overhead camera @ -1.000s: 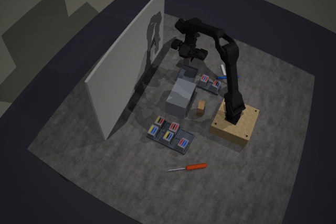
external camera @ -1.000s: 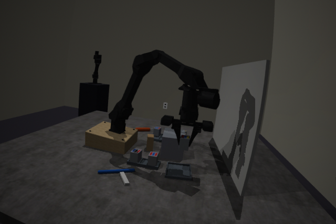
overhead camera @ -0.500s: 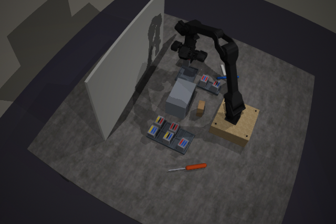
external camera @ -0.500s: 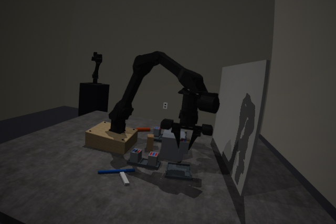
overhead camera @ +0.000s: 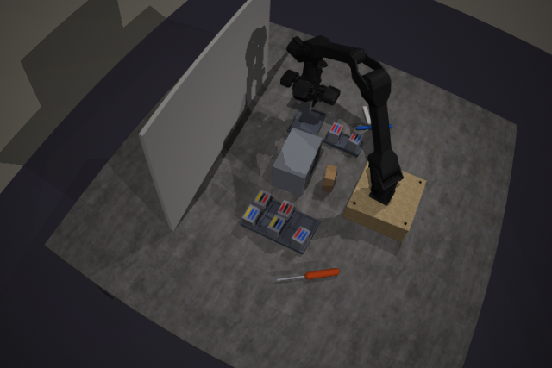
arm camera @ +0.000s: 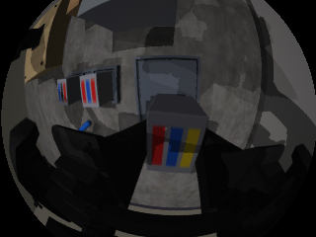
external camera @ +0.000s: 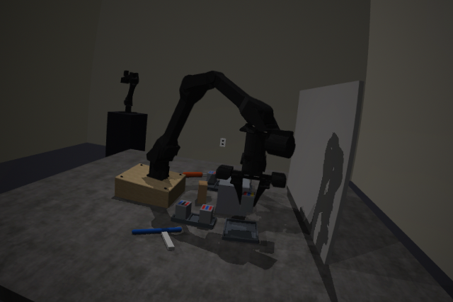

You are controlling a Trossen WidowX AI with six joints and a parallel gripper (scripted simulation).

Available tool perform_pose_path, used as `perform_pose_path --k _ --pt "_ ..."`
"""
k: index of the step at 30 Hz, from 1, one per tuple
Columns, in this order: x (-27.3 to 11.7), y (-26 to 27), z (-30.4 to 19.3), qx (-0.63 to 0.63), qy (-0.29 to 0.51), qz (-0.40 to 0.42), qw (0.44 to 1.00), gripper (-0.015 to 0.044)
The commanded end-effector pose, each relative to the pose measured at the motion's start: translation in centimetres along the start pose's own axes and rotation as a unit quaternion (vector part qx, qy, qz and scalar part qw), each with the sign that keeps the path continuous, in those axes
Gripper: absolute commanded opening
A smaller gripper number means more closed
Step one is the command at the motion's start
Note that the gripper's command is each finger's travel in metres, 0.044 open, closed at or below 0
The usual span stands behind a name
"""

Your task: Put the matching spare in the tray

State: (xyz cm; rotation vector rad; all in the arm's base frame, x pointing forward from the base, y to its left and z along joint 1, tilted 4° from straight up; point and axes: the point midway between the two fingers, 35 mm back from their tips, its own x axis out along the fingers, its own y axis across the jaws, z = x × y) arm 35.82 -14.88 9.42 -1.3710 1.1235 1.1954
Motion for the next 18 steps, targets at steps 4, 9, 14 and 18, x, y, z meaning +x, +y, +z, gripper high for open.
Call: perform_pose_path --k 4,9,14,18 --pt "0.7 0.0 0.1 -0.002 -0.002 -0.001 1.0 0.0" --pt "1.1 0.0 0.1 -0.002 -0.002 -0.001 1.0 0.0" --pt "1.6 0.0 0.1 -0.002 -0.002 -0.001 1.0 0.0" --pt "1.9 0.1 0.1 -0.002 -0.002 -0.001 1.0 0.0"
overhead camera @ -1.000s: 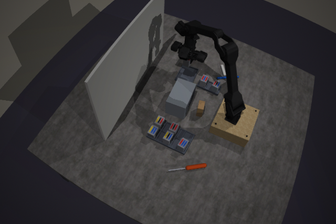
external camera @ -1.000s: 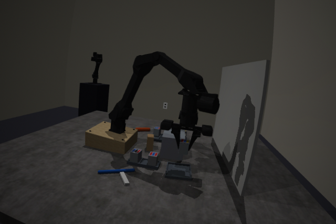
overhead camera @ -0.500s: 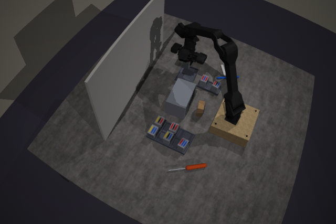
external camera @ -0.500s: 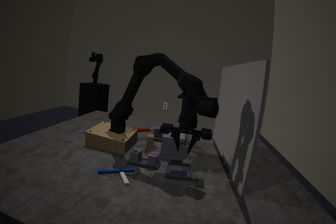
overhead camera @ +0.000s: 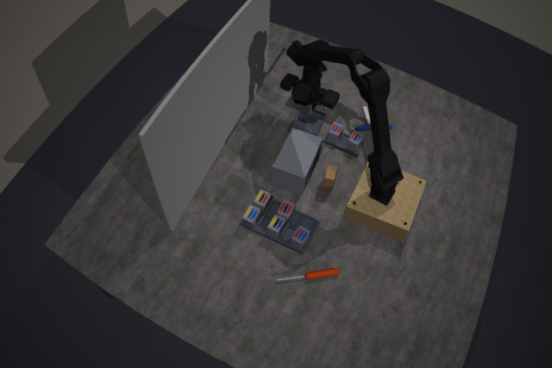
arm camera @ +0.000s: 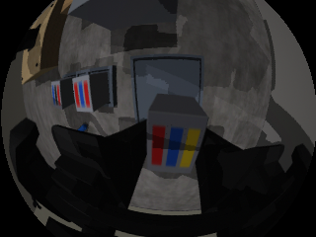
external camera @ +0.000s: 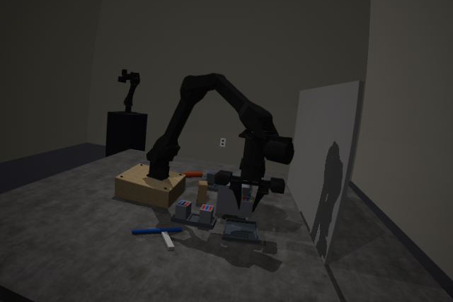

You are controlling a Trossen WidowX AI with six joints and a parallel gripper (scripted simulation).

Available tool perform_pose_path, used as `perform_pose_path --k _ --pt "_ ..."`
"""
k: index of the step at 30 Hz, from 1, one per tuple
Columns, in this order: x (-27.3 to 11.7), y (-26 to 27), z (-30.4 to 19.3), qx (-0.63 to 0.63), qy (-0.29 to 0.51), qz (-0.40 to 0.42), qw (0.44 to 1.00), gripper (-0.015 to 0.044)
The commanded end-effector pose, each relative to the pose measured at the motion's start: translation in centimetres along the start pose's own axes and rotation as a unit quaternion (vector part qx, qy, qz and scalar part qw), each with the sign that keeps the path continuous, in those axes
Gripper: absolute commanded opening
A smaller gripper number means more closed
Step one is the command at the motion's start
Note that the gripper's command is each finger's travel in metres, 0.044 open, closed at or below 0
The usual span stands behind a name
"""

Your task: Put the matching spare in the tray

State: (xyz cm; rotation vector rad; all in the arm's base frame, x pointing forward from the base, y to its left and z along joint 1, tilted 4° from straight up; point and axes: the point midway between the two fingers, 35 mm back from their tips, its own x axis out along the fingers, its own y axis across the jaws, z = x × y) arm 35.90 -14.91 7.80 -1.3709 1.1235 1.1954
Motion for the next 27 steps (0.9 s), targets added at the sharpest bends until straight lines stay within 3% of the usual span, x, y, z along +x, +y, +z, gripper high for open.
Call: perform_pose_path --k 1,27 --pt "0.4 0.0 0.1 -0.002 -0.002 -0.001 1.0 0.0" --pt "2.7 0.3 0.2 -0.002 -0.002 -0.001 1.0 0.0"
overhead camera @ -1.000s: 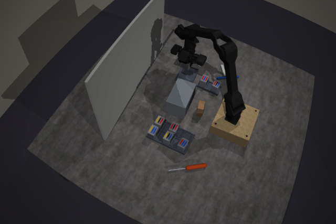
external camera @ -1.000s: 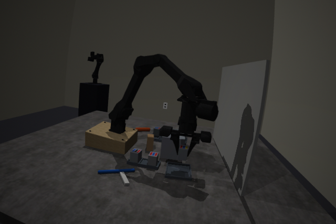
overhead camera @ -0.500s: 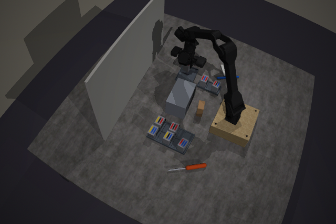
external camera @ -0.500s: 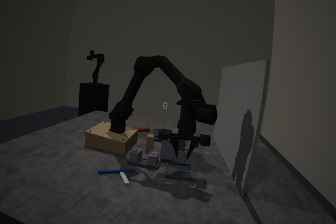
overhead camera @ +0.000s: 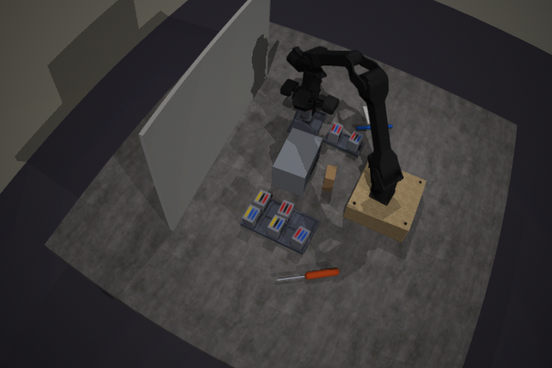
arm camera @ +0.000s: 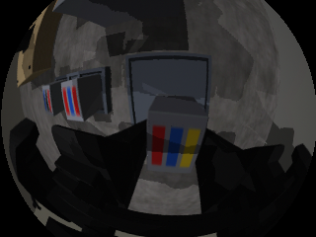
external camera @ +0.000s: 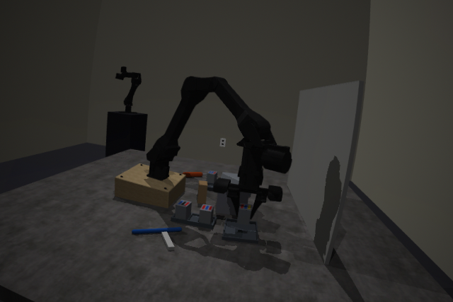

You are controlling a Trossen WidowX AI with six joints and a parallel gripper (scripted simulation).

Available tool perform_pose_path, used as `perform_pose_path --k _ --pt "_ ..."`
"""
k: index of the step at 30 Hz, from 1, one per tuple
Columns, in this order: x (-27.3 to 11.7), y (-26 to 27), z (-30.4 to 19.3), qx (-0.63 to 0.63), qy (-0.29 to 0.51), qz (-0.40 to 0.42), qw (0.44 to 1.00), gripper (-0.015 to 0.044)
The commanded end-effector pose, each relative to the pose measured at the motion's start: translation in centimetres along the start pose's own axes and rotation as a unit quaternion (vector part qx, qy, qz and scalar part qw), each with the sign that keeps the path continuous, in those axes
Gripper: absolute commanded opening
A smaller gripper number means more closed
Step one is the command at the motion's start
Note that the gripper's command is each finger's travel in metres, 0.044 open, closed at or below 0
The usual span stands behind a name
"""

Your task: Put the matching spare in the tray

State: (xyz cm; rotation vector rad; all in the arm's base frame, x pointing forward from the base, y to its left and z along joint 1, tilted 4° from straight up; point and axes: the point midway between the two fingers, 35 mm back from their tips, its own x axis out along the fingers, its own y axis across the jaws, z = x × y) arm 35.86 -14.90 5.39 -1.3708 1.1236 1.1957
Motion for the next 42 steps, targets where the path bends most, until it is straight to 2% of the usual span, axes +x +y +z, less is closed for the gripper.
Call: perform_pose_path --k 1,26,42 --pt "0.4 0.0 0.1 -0.002 -0.002 -0.001 1.0 0.0" --pt "2.5 0.4 0.3 -0.002 -0.002 -0.001 1.0 0.0" --pt "2.2 0.4 0.2 0.0 0.0 0.0 1.0 0.042"
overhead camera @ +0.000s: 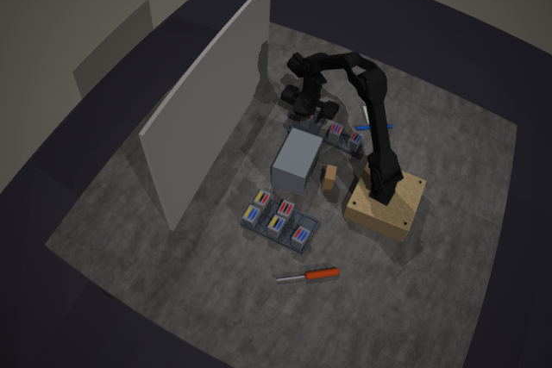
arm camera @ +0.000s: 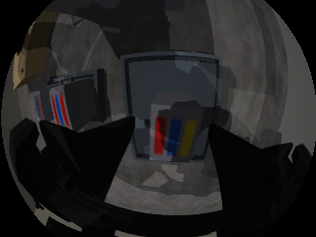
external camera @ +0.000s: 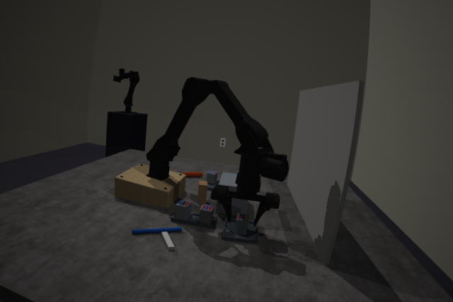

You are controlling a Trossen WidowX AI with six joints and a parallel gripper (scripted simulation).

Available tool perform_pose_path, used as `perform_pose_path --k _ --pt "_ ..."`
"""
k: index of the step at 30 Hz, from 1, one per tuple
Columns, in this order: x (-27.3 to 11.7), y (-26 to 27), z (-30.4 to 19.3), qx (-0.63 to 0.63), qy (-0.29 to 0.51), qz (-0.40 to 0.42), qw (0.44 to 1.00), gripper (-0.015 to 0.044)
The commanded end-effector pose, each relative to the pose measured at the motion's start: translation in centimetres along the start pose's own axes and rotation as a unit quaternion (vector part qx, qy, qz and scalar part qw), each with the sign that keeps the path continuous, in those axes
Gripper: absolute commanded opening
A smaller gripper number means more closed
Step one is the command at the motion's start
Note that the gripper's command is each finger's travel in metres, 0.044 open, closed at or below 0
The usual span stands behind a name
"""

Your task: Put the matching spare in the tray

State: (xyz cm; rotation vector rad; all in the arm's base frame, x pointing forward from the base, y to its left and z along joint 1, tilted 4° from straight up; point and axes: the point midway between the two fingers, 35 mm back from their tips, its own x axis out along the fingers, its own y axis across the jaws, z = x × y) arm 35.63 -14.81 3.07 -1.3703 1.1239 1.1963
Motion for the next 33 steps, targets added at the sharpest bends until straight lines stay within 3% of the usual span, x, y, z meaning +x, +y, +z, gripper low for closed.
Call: perform_pose_path --k 1,3,9,33 --pt "0.0 0.0 0.0 0.0 0.0 0.0 1.0 0.044" --pt "-1.2 -0.2 -0.1 0.0 0.0 0.0 1.0 0.044" --pt "-10.4 0.0 0.0 -0.002 -0.002 -0.001 1.0 0.044" --pt "-10.6 -0.3 -0.2 0.0 0.006 -0.01 1.0 0.044"
